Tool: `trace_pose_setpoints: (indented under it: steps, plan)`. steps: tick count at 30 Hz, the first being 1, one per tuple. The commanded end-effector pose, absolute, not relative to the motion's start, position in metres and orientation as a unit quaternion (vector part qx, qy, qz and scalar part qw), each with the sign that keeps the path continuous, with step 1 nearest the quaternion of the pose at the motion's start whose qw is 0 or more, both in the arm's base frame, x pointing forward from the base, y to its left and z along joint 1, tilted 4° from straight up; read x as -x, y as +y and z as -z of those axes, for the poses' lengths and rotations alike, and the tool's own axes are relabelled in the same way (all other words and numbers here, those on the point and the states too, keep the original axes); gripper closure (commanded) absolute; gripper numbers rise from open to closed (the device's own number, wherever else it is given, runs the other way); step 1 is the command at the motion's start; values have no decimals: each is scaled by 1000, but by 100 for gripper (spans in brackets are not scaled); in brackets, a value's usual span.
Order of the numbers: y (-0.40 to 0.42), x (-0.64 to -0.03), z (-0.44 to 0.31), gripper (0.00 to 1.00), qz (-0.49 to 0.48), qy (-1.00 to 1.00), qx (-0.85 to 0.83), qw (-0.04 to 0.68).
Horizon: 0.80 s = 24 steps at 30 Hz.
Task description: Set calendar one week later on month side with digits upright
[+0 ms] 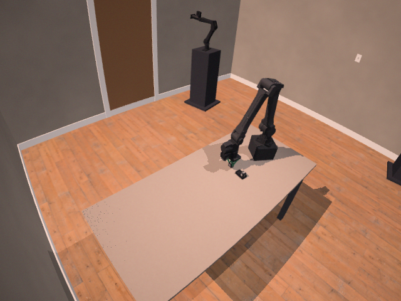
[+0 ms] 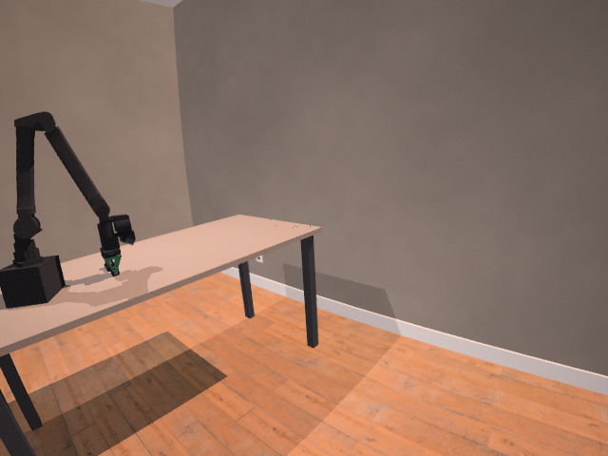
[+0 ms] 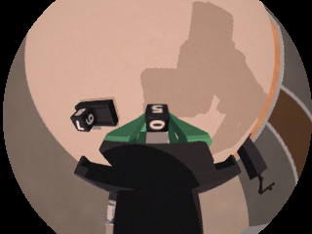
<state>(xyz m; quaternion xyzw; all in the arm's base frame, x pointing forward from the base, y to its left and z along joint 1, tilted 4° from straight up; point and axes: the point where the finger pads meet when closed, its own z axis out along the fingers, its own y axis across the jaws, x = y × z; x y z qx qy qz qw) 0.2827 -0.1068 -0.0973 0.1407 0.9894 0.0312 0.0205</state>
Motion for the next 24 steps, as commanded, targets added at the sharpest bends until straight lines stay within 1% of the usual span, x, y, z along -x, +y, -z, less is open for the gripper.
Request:
trace_pose_setpoints:
  steps: [1, 24]
  plan:
    - [-113, -288, 91, 75, -26, 989, -139, 37]
    - [-113, -290, 90, 75, -25, 989, -139, 38]
